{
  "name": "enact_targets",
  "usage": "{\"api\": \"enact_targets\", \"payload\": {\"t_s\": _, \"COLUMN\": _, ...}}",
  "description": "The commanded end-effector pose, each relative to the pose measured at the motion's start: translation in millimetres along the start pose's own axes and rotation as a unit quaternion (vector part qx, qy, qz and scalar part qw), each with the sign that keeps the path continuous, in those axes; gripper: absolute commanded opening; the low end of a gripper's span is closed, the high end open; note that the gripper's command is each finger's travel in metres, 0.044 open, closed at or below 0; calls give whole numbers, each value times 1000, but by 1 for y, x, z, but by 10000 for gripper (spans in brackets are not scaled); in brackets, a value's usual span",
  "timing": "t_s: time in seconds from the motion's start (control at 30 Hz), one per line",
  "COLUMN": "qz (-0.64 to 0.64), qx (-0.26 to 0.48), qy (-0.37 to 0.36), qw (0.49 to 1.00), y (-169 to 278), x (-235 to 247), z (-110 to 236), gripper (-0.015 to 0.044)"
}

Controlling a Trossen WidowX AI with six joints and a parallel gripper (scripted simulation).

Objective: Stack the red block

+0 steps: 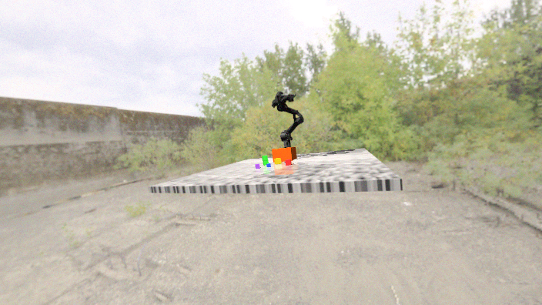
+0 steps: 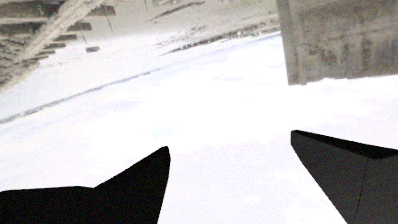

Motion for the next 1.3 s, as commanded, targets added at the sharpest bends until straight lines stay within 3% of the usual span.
{"api": "enact_targets", "payload": {"t_s": 0.0, "qz": -7, "qx": 1, "qy": 0, "qw": 1000, "y": 0, "x": 1, "z": 0, "gripper": 426}}
{"api": "enact_targets", "payload": {"t_s": 0.23, "qz": -271, "qx": 49, "qy": -21, "qw": 961, "y": 10, "x": 47, "z": -11, "gripper": 440}}
{"api": "enact_targets", "payload": {"t_s": 0.5, "qz": -569, "qx": 89, "qy": -66, "qw": 815, "y": 7, "x": 105, "z": -33, "gripper": 440}}
{"api": "enact_targets", "payload": {"t_s": 0.9, "qz": -860, "qx": 135, "qy": -181, "qw": 459, "y": -31, "x": 180, "z": -80, "gripper": 440}}
{"api": "enact_targets", "payload": {"t_s": 1.27, "qz": -917, "qx": 203, "qy": -329, "qw": 100, "y": -93, "x": 223, "z": -127, "gripper": 440}}
Point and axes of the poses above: the point midway between the two fingers, 35 mm back from their tips, its own z axis back along the fingers, its own x axis across the jaws, y = z × x, the point moved 10 cm from there along z, back along the fingers, and after that the axes turned 7 degrees about -z, right-handed, at the moved point
